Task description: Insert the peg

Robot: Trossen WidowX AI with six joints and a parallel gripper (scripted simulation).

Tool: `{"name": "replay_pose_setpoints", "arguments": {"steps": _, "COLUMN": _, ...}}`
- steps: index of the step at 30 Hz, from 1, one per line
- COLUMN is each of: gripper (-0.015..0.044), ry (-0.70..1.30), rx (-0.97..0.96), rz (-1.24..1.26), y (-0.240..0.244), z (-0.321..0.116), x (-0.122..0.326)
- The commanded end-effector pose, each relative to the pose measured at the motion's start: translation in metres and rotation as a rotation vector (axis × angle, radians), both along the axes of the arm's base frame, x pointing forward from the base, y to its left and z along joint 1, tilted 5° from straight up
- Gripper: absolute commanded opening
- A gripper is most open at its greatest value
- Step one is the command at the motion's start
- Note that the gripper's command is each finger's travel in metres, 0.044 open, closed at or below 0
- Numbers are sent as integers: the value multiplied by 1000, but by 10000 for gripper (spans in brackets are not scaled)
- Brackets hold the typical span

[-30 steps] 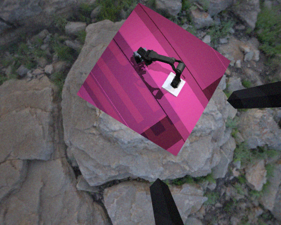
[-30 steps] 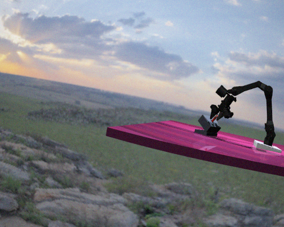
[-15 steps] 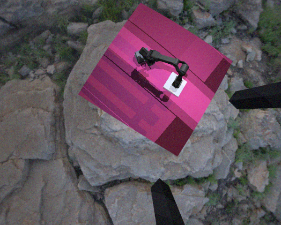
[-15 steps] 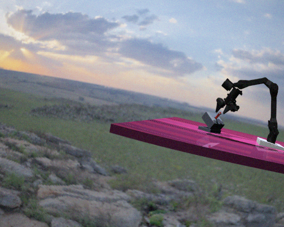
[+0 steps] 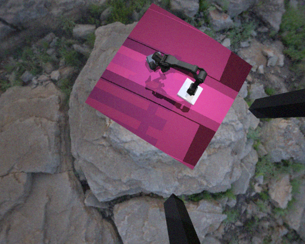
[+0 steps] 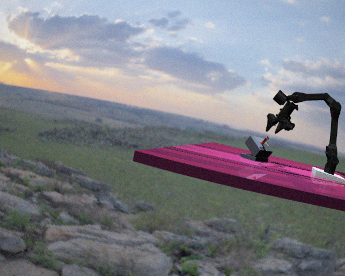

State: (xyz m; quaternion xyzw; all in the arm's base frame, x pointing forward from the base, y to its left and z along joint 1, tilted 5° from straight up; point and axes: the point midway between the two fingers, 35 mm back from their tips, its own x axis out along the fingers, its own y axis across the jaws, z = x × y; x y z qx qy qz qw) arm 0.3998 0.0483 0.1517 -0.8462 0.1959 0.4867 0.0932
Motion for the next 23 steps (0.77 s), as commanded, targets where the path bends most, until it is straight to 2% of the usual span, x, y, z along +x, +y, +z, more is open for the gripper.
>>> {"name": "replay_pose_setpoints", "arguments": {"steps": 1, "gripper": 440, "ry": -9, "rx": 0, "rz": -3, "y": 3, "z": 11, "x": -5}}
{"name": "replay_pose_setpoints", "arguments": {"steps": 23, "gripper": 440, "ry": -8, "rx": 0, "rz": -2, "y": 9, "z": 27, "x": -16}}
